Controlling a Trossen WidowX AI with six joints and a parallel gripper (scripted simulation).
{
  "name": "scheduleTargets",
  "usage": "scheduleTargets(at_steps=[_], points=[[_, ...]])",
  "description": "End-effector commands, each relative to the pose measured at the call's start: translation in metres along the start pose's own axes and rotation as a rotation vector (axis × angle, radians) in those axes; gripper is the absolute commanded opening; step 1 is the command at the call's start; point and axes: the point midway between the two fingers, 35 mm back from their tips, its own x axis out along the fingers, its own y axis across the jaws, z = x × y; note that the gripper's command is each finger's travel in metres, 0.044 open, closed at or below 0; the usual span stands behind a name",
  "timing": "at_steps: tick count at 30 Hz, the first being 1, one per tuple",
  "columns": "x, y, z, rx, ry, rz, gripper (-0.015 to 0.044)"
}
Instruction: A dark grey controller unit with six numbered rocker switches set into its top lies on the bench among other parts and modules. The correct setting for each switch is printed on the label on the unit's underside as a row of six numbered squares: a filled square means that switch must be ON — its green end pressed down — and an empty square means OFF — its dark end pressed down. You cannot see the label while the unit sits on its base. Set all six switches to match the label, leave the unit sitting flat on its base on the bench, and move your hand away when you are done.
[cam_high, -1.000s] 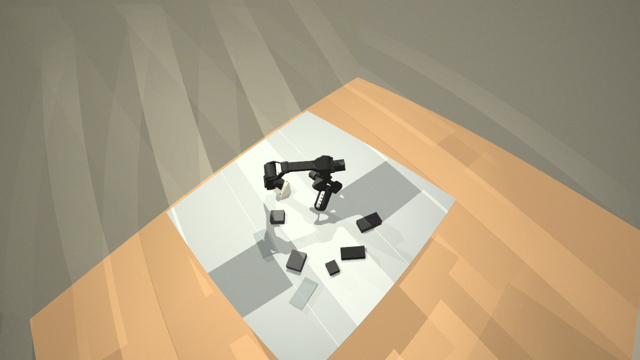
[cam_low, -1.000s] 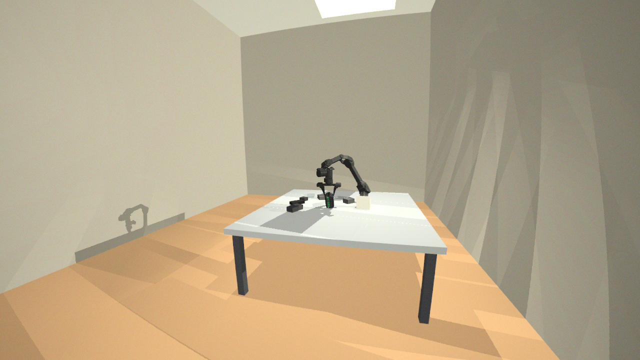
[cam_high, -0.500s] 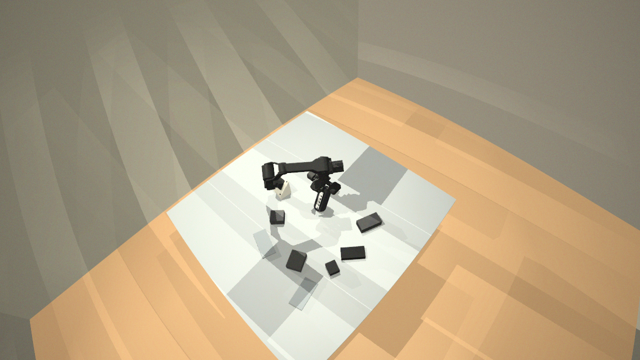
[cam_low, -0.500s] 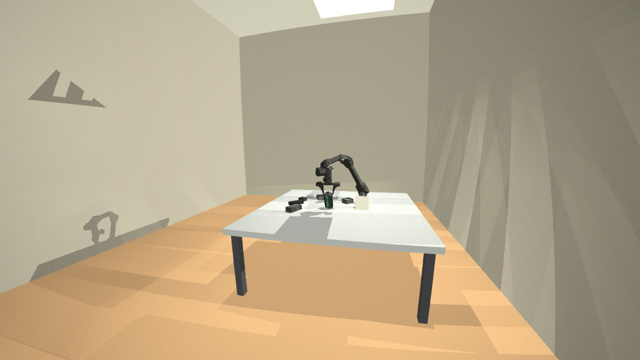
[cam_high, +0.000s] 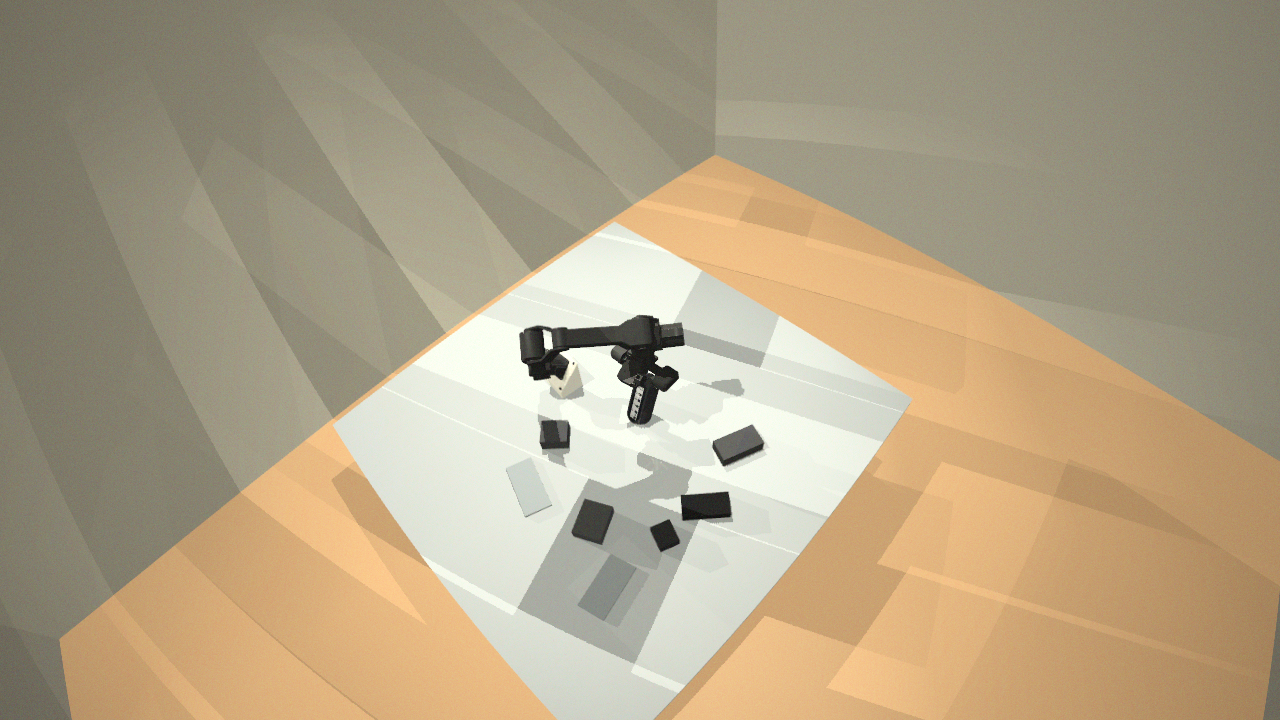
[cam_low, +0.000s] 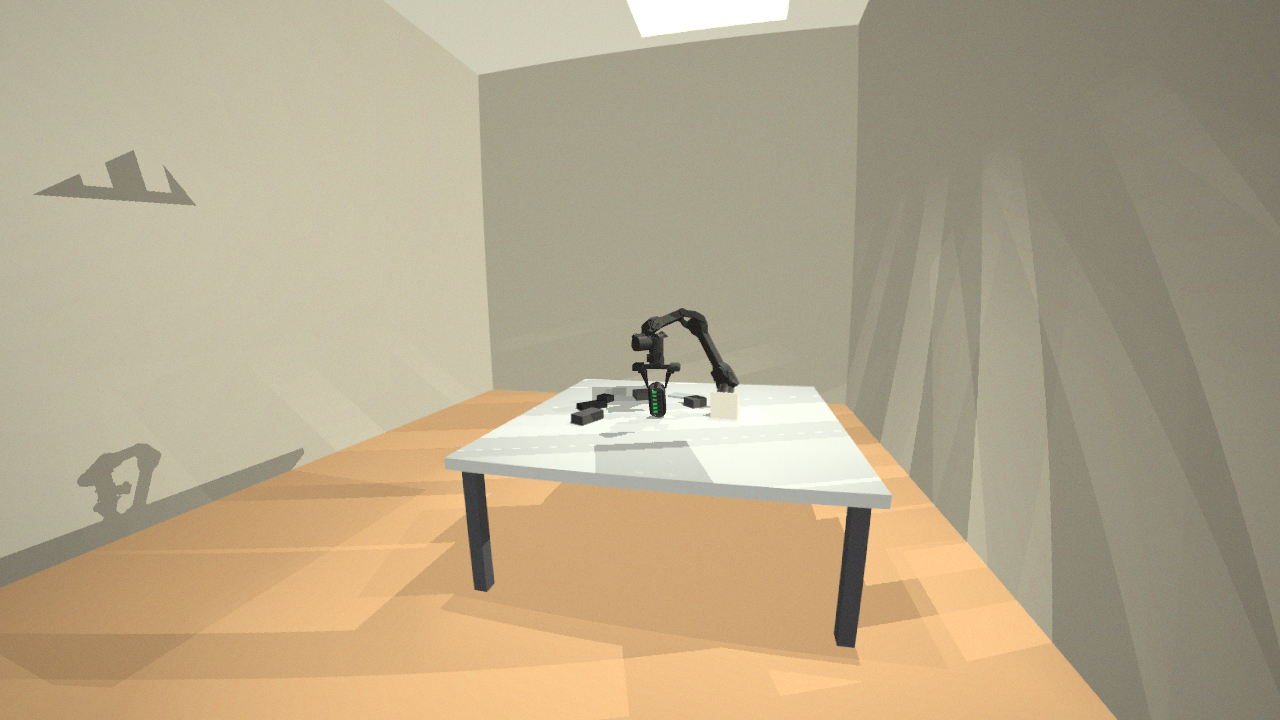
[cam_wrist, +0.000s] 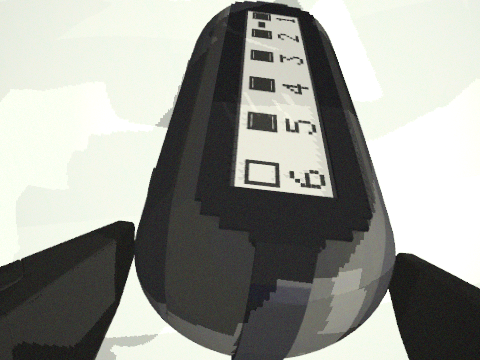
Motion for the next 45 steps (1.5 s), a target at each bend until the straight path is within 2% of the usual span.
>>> scheduleTargets(at_steps=[1, 45], points=[[0.000, 0.001, 0.008, -0.004, -0.011, 0.005, 0.0337], [-0.003, 0.001, 0.057, -0.005, -0.014, 0.005, 0.0338]])
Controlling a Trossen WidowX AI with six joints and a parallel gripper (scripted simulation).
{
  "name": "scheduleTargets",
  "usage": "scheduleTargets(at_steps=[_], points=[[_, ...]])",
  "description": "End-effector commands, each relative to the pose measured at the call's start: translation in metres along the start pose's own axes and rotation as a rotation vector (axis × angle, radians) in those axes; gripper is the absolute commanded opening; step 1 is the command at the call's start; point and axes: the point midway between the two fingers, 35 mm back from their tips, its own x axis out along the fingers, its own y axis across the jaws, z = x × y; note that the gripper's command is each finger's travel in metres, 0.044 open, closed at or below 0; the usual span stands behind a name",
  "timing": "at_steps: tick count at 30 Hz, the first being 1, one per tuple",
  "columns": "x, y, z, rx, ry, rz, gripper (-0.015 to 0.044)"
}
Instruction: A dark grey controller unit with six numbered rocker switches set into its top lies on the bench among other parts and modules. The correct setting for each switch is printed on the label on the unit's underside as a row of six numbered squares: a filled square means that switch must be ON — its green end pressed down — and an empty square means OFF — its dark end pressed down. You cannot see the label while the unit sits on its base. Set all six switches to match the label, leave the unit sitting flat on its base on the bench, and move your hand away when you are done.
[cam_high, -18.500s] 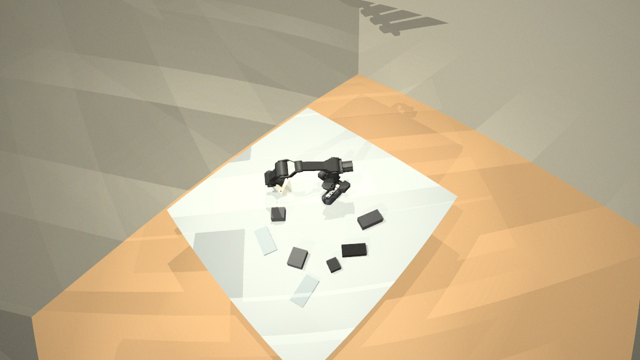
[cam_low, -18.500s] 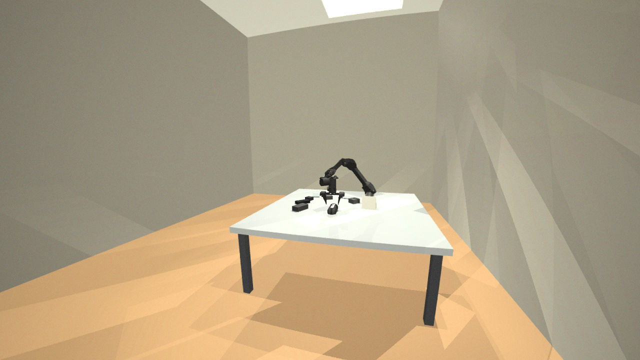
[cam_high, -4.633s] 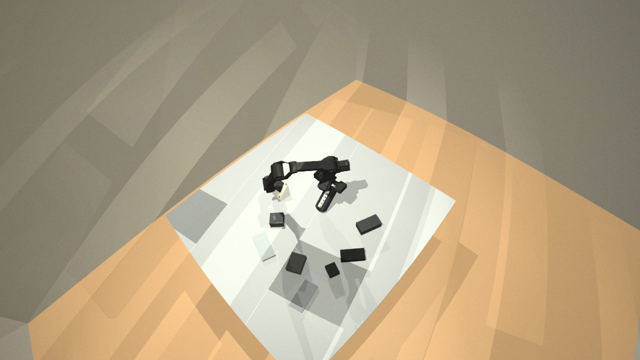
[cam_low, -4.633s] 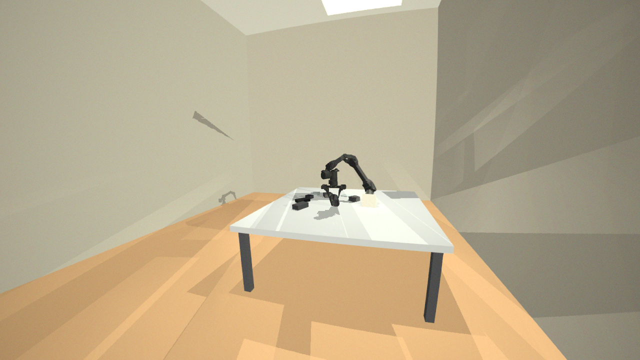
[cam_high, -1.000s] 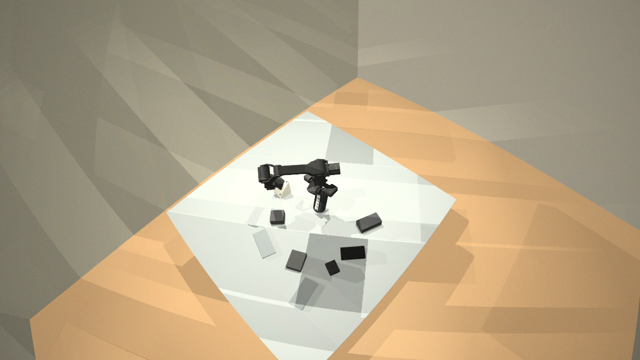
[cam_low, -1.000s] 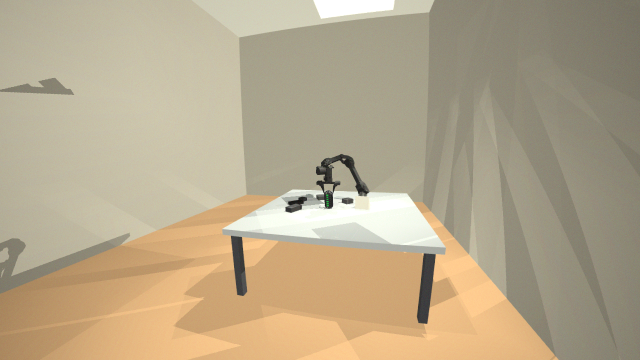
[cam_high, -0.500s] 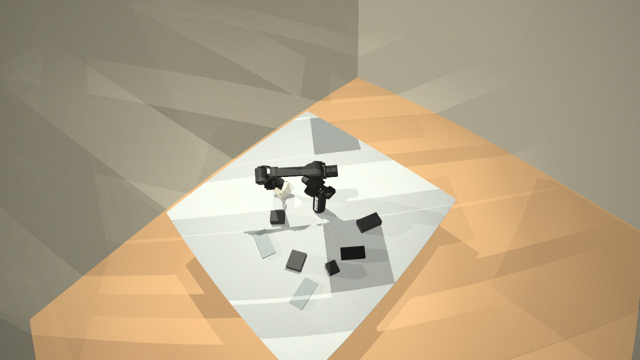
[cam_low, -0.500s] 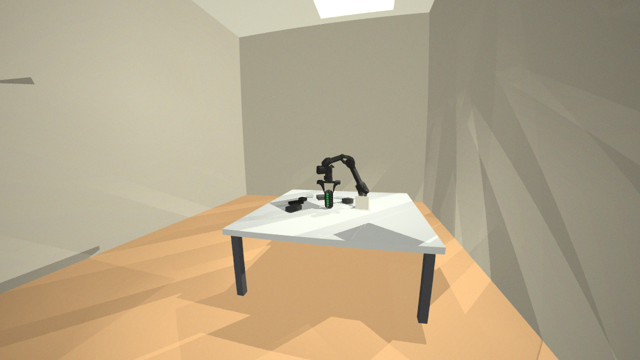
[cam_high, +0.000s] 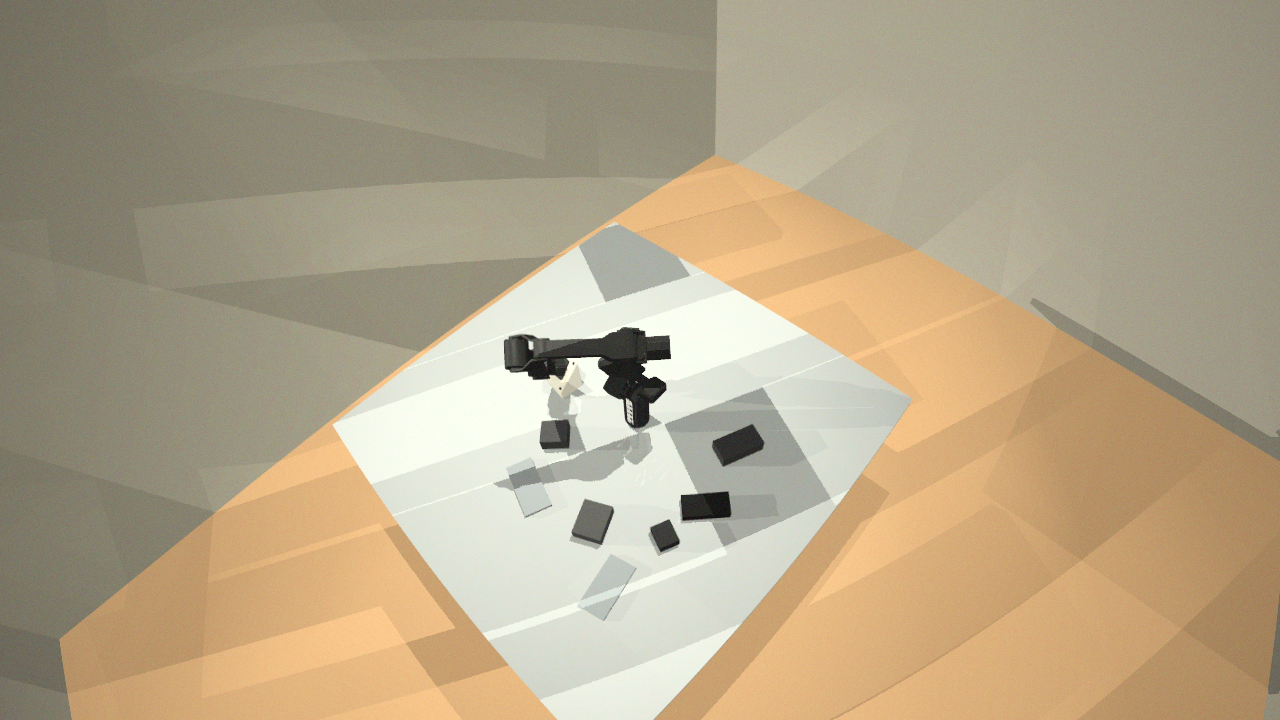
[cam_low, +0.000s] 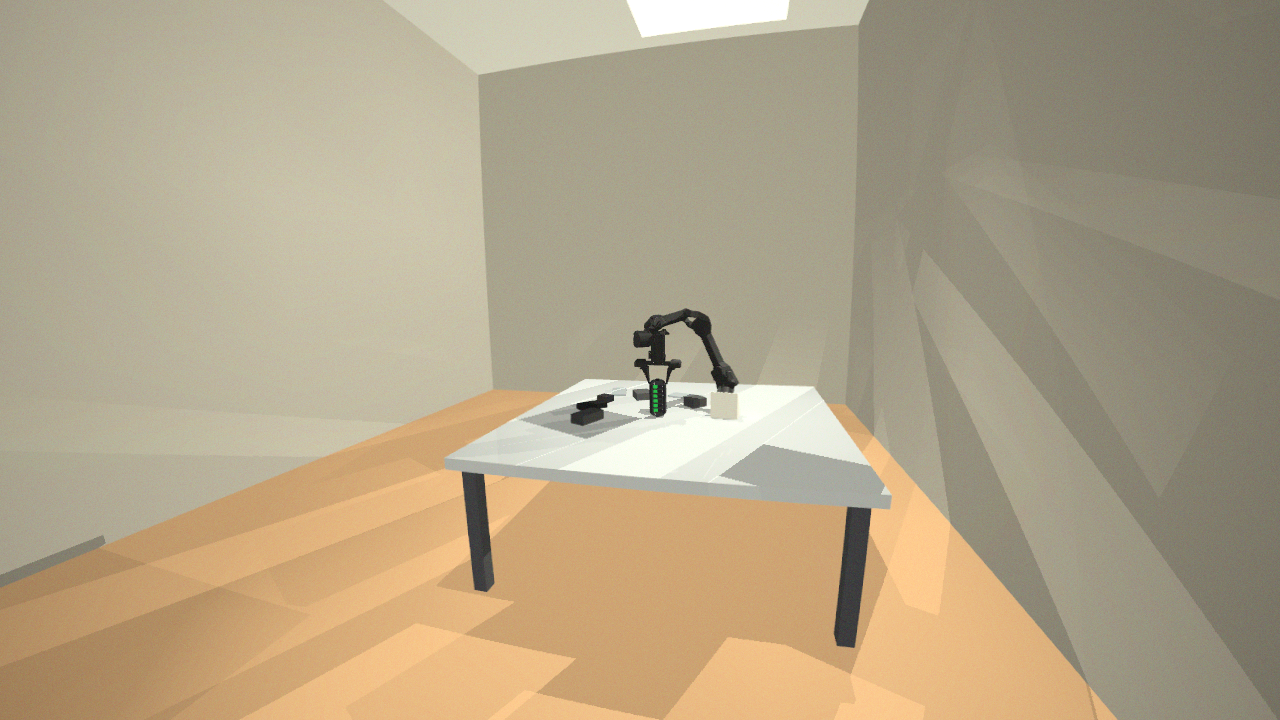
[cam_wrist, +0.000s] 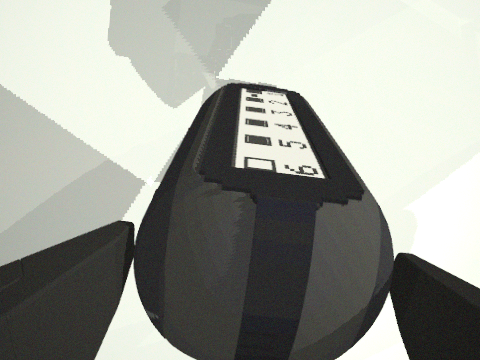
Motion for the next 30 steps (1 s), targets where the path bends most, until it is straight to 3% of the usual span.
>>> scheduleTargets(at_steps=[1, 30], points=[[0.003, 0.000, 0.009, -0.004, -0.013, -0.003, 0.0338], [0.005, 0.000, 0.038, -0.004, -0.015, -0.003, 0.0338]])
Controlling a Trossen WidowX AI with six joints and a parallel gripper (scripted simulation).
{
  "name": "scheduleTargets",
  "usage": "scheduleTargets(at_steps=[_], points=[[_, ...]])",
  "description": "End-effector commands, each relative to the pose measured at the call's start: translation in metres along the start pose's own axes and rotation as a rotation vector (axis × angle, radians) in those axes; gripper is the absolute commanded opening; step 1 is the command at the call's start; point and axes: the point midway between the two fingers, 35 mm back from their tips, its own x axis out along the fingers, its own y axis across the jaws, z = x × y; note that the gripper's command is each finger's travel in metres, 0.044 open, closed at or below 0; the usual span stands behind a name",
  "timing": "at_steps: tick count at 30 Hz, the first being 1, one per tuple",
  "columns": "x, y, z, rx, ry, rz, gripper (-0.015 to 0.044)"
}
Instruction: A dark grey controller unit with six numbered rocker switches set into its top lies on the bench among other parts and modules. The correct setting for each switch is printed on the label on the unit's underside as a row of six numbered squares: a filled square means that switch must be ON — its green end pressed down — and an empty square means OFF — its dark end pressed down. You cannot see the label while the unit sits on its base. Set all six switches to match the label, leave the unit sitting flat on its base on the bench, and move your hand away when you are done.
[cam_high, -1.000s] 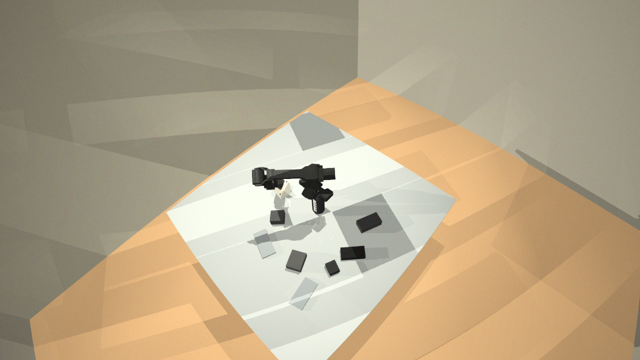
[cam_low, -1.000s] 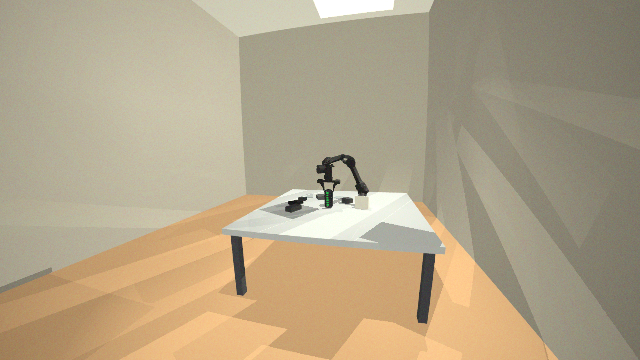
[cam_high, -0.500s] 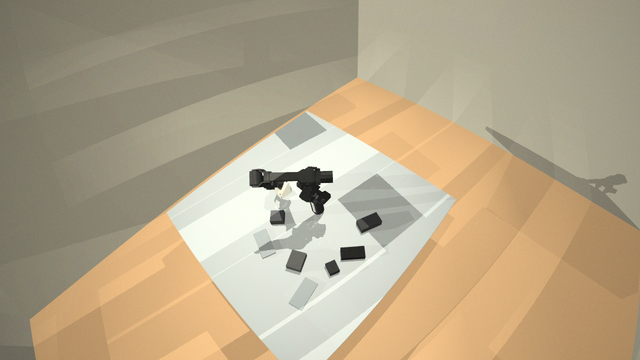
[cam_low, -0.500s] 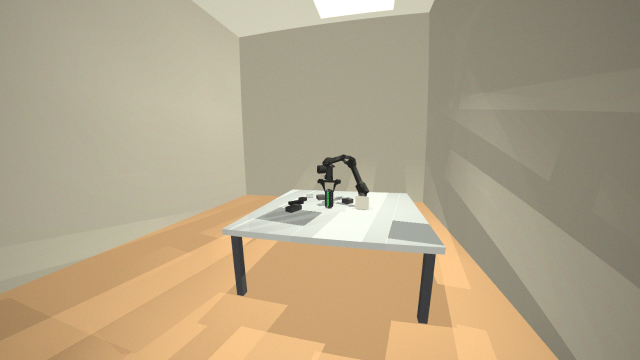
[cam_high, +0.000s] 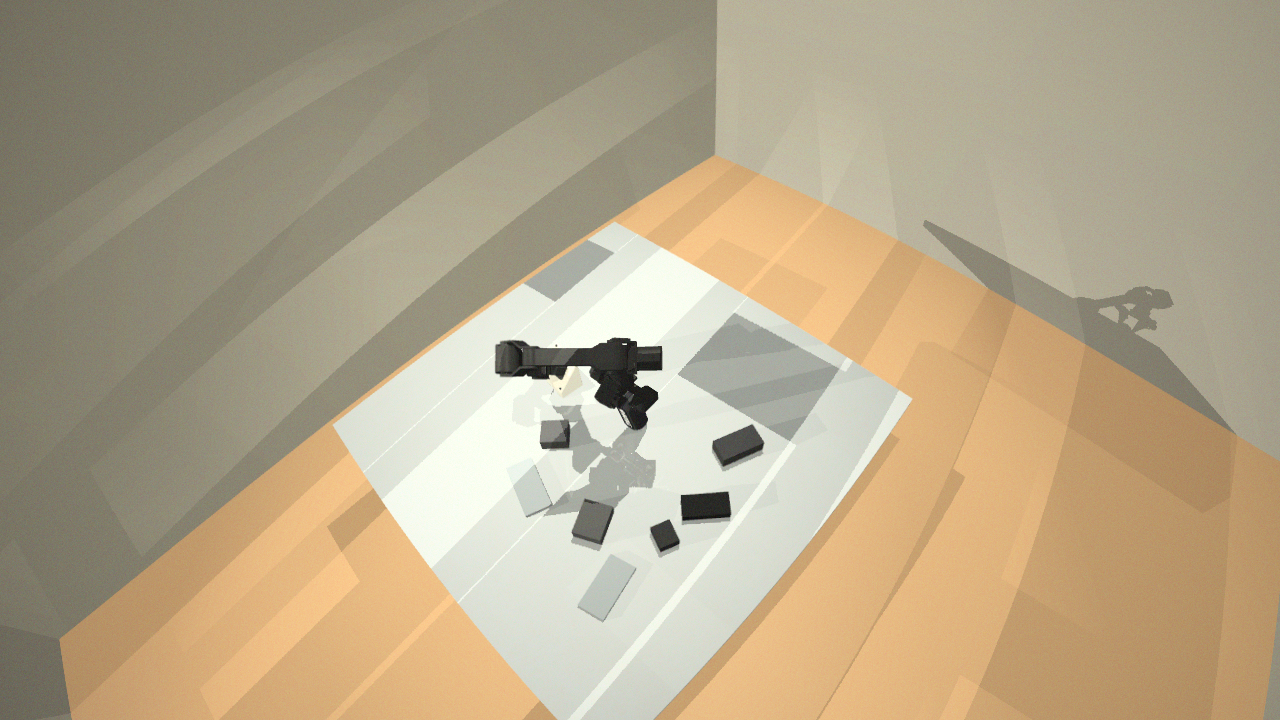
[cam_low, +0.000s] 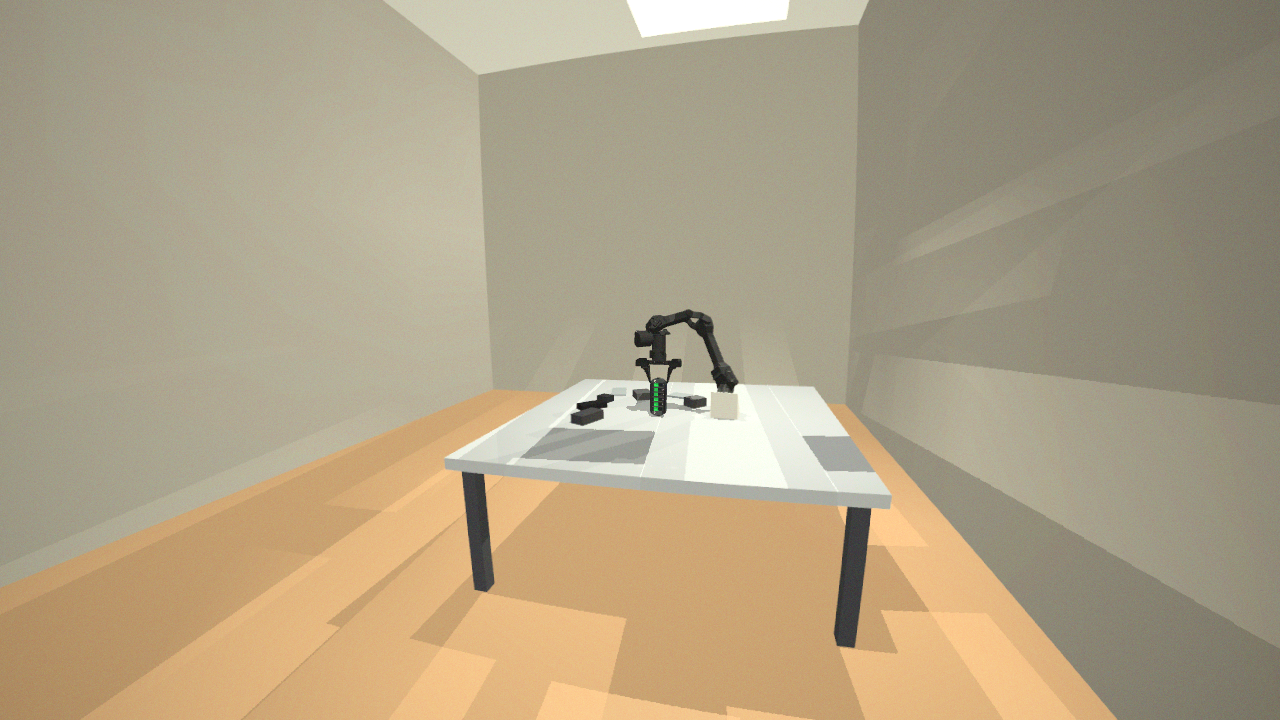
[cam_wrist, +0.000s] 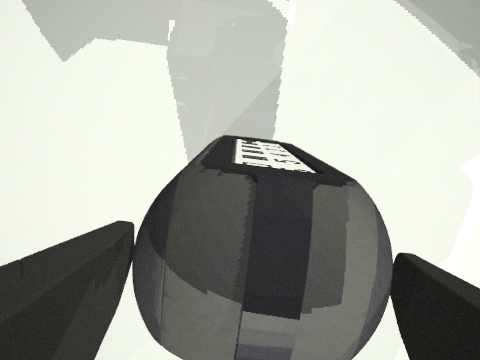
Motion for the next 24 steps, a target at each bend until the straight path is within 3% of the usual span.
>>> scheduleTargets(at_steps=[1, 24], points=[[0.003, -0.001, 0.006, -0.005, -0.009, -0.005, 0.0338], [0.006, 0.000, 0.025, -0.005, -0.010, -0.005, 0.0338]])
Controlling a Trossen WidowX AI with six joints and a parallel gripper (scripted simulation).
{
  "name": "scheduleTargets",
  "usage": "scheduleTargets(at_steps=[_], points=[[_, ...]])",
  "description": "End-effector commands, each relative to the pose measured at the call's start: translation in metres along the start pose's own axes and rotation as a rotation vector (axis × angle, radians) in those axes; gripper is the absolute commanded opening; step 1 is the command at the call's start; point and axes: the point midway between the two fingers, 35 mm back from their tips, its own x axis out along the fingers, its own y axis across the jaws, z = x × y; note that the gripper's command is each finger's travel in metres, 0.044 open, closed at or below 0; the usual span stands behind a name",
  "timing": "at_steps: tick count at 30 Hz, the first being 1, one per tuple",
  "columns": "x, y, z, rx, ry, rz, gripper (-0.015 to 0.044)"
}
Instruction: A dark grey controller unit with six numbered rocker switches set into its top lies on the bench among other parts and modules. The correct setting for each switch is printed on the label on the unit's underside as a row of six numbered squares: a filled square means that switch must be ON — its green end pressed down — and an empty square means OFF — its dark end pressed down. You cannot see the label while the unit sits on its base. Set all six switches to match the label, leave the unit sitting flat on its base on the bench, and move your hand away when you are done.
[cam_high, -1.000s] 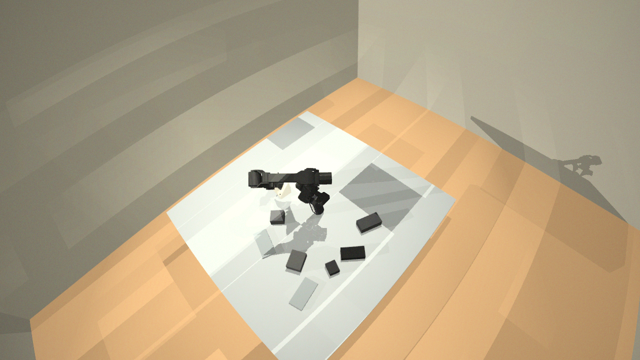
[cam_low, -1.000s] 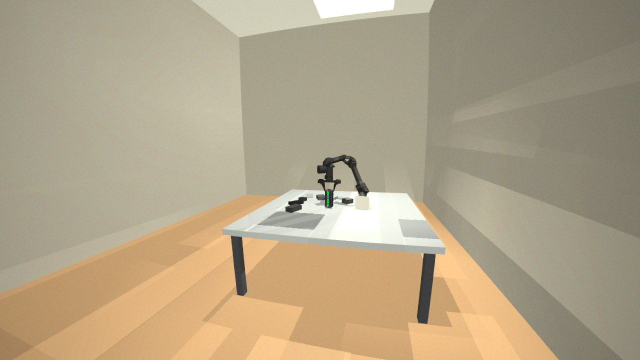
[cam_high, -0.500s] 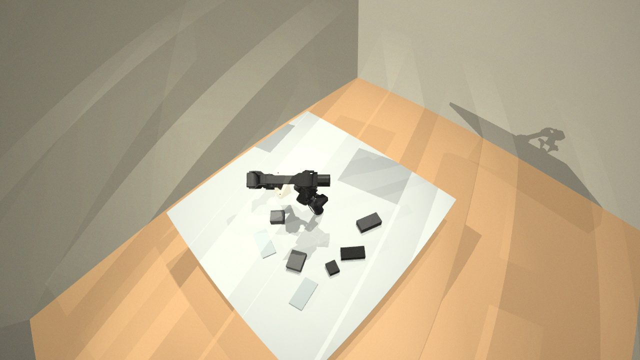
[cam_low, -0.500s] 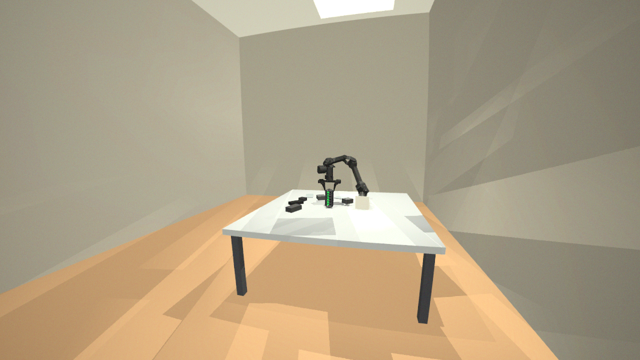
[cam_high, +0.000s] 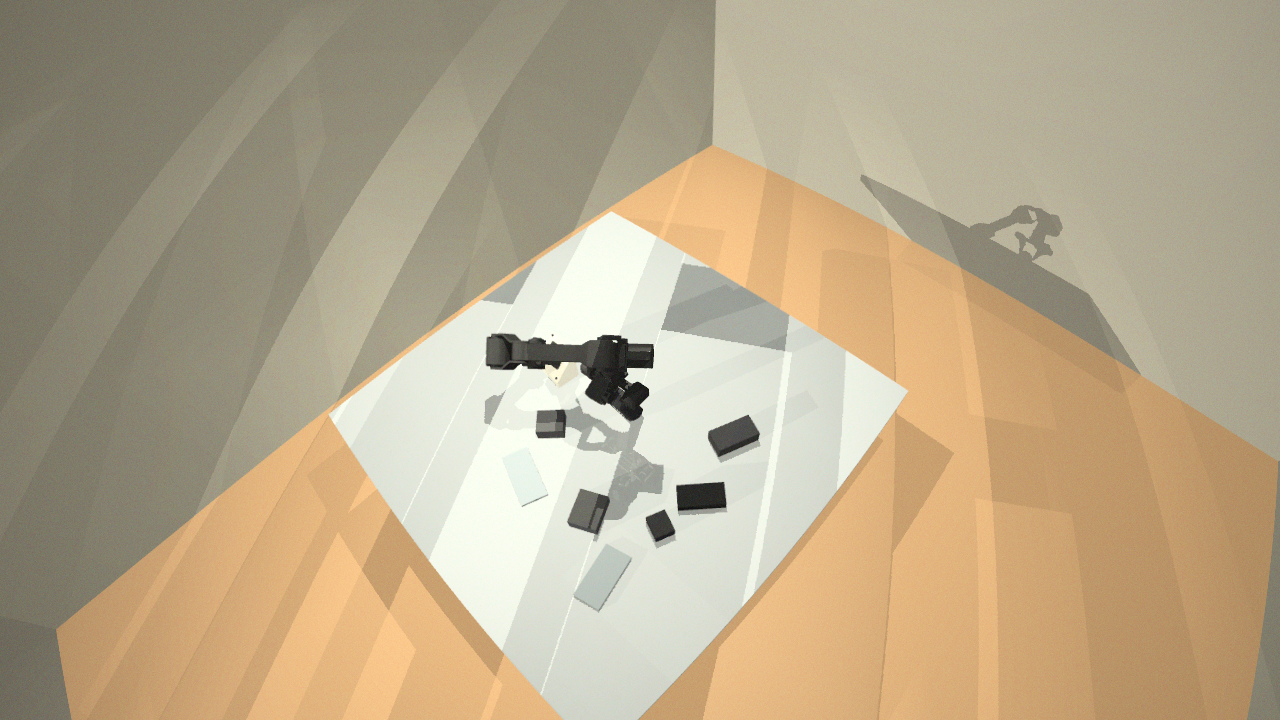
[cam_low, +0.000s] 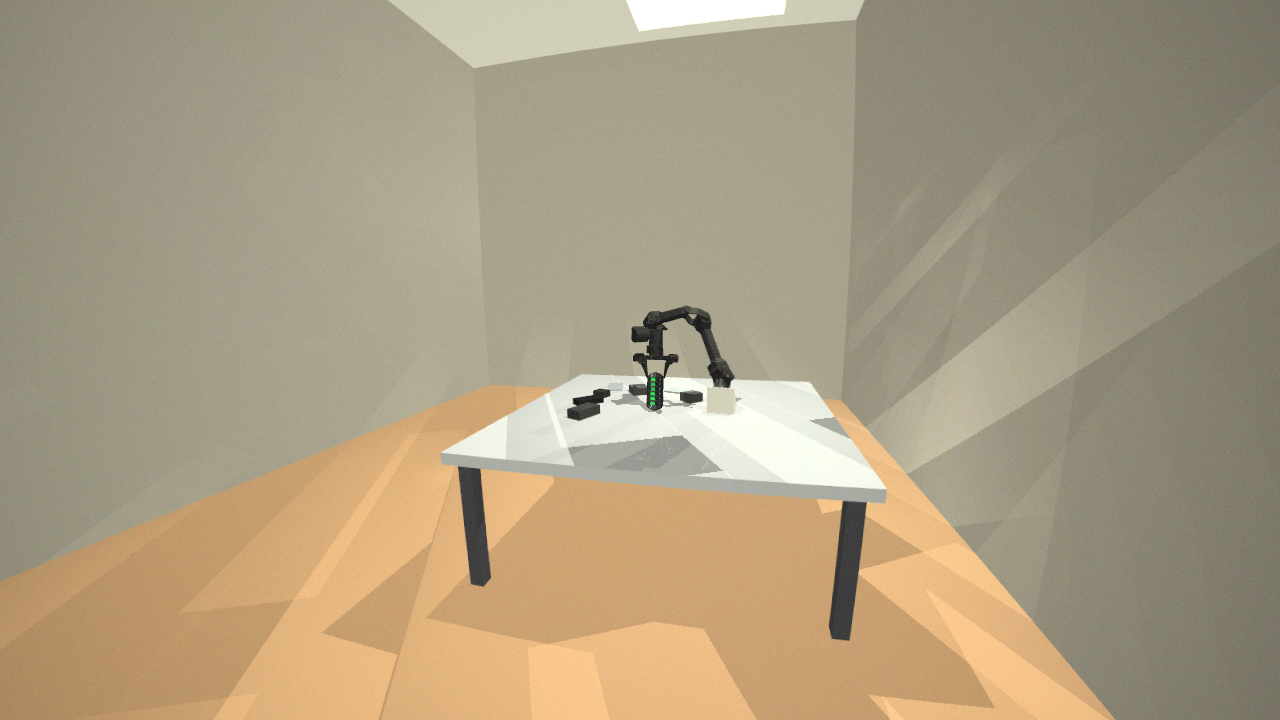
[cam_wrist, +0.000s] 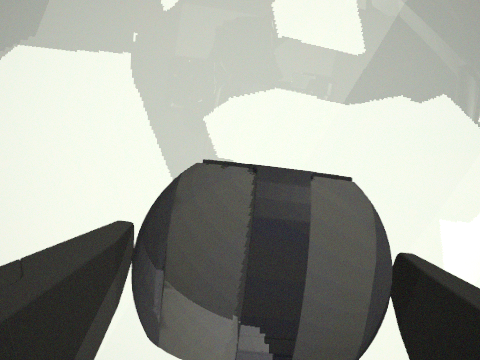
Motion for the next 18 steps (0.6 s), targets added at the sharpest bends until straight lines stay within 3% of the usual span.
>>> scheduleTargets(at_steps=[1, 18], points=[[0.003, -0.001, 0.005, -0.005, -0.006, -0.004, 0.0338], [0.006, -0.001, 0.019, -0.005, -0.006, -0.004, 0.0338]])
